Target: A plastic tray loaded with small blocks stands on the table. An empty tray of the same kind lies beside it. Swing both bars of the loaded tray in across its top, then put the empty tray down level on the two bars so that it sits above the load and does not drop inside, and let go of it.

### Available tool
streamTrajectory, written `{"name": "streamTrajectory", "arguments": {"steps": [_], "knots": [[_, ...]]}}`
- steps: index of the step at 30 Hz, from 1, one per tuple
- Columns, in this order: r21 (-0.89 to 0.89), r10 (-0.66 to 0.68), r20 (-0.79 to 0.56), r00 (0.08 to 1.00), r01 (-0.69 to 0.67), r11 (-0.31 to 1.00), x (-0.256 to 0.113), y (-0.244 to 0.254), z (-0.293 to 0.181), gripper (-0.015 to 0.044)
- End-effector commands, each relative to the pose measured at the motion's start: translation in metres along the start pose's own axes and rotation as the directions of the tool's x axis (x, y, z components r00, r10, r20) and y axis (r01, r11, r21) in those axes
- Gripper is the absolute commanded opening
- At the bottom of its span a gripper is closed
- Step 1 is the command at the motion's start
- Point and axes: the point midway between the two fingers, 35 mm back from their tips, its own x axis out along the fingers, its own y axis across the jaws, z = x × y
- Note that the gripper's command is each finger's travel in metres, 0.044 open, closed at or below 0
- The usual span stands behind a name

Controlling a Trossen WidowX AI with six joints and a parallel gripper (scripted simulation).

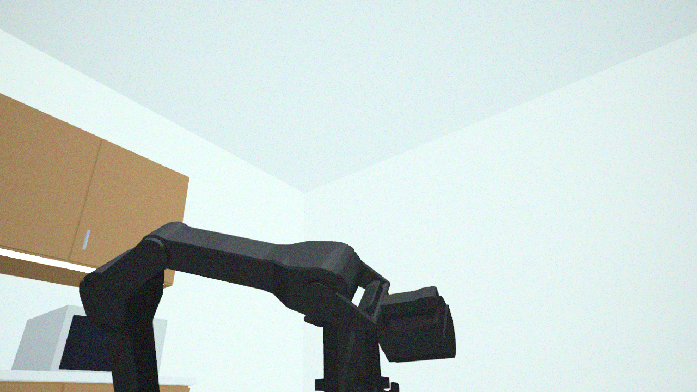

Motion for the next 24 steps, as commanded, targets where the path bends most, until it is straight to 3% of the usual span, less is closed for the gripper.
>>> {"name": "streamTrajectory", "arguments": {"steps": [1, 4, 24], "knots": [[0.005, -0.004, 0.005, 1.0, 0.004, 1.0, -0.017, -0.002, 0.002, 0.0086], [0.005, -0.004, 0.004, 1.0, 0.004, 1.0, -0.031, -0.003, 0.001, 0.0086], [0.0, -0.005, 0.009, 1.0, 0.005, 1.0, -0.022, -0.001, 0.002, 0.0086]]}}
